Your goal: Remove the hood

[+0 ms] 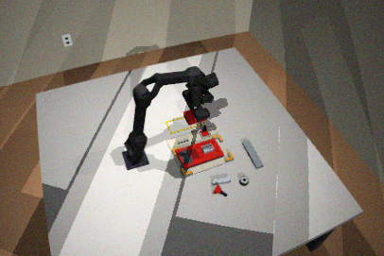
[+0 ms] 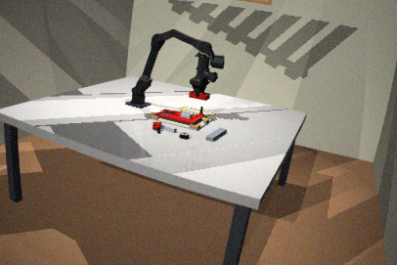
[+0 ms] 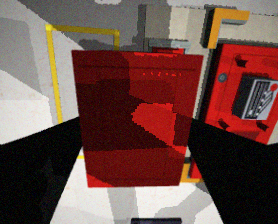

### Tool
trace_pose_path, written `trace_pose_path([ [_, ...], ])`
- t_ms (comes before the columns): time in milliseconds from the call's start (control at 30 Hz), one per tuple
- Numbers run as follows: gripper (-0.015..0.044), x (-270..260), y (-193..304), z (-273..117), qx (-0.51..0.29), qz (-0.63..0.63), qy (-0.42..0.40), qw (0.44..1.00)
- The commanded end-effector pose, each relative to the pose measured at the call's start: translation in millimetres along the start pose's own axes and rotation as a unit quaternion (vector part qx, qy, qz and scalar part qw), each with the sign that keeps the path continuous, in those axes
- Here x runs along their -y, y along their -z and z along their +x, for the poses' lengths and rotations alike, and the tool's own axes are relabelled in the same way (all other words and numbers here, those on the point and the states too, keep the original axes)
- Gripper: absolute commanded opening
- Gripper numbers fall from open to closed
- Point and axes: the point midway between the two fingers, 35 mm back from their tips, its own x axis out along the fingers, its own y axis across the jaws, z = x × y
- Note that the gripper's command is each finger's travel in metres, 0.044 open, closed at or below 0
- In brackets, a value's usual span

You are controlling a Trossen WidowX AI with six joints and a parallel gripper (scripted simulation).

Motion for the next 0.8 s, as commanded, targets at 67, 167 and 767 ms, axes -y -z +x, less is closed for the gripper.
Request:
trace_pose_path([
  [67, 0.0, -19, 6, -1, -0.001, 0.003, 0.001, 1.0],
  [167, 0.0, -28, 9, -2, -0.002, 0.004, 0.001, 1.0],
  [767, 0.0, -64, 23, -3, -0.002, 0.008, 0.0, 1.0],
])
